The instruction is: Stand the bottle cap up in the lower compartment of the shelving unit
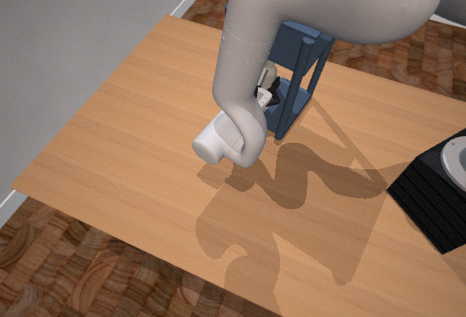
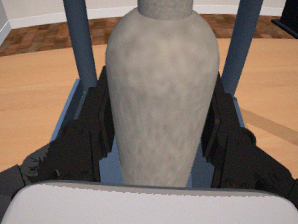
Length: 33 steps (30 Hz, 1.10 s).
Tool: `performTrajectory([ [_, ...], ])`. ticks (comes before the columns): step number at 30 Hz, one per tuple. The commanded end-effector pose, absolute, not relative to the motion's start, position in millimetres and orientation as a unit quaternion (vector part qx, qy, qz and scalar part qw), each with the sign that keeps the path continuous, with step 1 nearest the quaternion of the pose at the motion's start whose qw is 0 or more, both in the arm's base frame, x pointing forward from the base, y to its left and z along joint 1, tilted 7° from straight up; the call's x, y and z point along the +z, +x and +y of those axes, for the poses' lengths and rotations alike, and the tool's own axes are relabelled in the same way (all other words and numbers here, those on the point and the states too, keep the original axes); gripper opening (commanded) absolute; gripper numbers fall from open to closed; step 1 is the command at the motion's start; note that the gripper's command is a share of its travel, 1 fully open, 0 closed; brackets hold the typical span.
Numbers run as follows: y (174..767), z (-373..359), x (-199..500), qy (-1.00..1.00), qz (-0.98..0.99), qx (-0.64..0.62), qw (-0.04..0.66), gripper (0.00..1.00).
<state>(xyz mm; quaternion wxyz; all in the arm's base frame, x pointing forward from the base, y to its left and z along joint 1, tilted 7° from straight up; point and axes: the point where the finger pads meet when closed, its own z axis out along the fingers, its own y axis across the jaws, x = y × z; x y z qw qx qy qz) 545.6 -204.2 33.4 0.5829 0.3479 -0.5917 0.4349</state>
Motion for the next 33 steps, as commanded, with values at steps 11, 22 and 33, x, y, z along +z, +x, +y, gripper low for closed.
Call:
performTrajectory([
  [11, 546.7, -204.5, 34.4, 0.347, -0.592, 0.435, 0.582, 0.00],
  [22, 547.7, -205.7, 22.2, 0.347, -0.592, 0.435, 0.582, 0.00],
  [33, 549.1, -207.3, 4.8, 0.347, -0.592, 0.435, 0.582, 0.00],
])
